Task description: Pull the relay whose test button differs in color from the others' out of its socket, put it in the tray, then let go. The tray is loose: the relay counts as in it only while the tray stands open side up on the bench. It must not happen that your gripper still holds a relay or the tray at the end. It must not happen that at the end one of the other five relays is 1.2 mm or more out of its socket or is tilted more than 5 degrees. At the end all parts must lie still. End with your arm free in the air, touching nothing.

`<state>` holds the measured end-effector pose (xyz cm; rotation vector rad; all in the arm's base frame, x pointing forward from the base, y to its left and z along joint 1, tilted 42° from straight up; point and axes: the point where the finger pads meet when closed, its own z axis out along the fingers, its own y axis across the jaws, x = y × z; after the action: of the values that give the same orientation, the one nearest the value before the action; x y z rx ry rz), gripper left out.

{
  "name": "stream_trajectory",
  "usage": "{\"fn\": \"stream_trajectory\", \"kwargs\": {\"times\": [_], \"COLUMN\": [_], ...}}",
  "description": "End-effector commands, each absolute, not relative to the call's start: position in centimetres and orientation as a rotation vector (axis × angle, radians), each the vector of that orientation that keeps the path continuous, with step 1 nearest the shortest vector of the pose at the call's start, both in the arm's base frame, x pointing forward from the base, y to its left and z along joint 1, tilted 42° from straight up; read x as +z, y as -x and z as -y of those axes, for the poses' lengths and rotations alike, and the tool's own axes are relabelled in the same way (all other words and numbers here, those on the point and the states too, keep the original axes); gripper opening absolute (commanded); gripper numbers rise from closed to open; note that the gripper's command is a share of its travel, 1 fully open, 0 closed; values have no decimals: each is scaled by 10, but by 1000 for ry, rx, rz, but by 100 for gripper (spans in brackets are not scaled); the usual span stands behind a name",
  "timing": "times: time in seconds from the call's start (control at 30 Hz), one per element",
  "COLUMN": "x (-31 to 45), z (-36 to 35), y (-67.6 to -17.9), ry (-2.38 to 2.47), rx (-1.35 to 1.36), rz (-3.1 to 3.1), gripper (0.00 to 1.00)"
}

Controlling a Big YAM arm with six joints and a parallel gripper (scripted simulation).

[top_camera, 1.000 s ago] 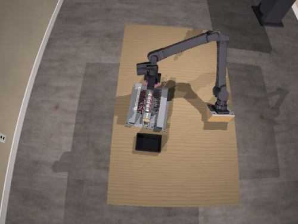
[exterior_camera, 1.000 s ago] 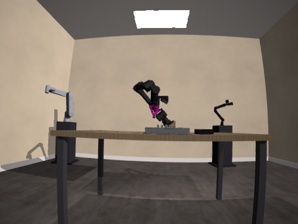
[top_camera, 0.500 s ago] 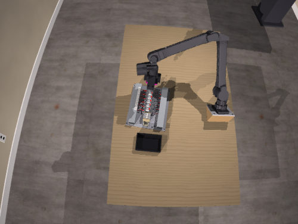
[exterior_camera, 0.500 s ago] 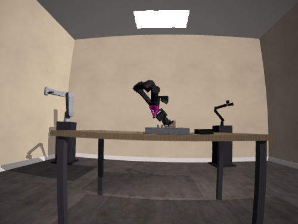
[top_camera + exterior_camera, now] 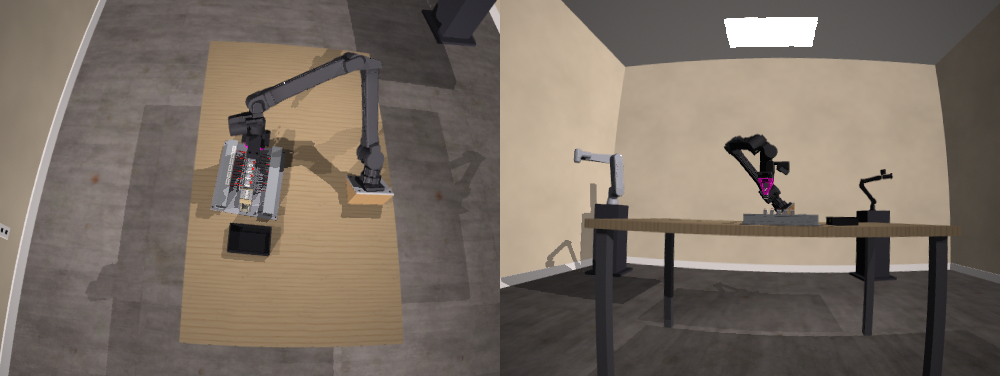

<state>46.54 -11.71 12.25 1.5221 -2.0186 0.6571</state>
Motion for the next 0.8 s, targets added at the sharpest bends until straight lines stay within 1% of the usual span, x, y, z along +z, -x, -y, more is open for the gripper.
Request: {"fn": "stream_trajectory", "kwargs": {"times": [0.0, 0.77], "x": [120, 51], "z": [99, 12], "y": [-478, -505], "ry": [-1534, -1538], "rx": [691, 715], "rz": [2039, 2070], "gripper": [0, 0]}}
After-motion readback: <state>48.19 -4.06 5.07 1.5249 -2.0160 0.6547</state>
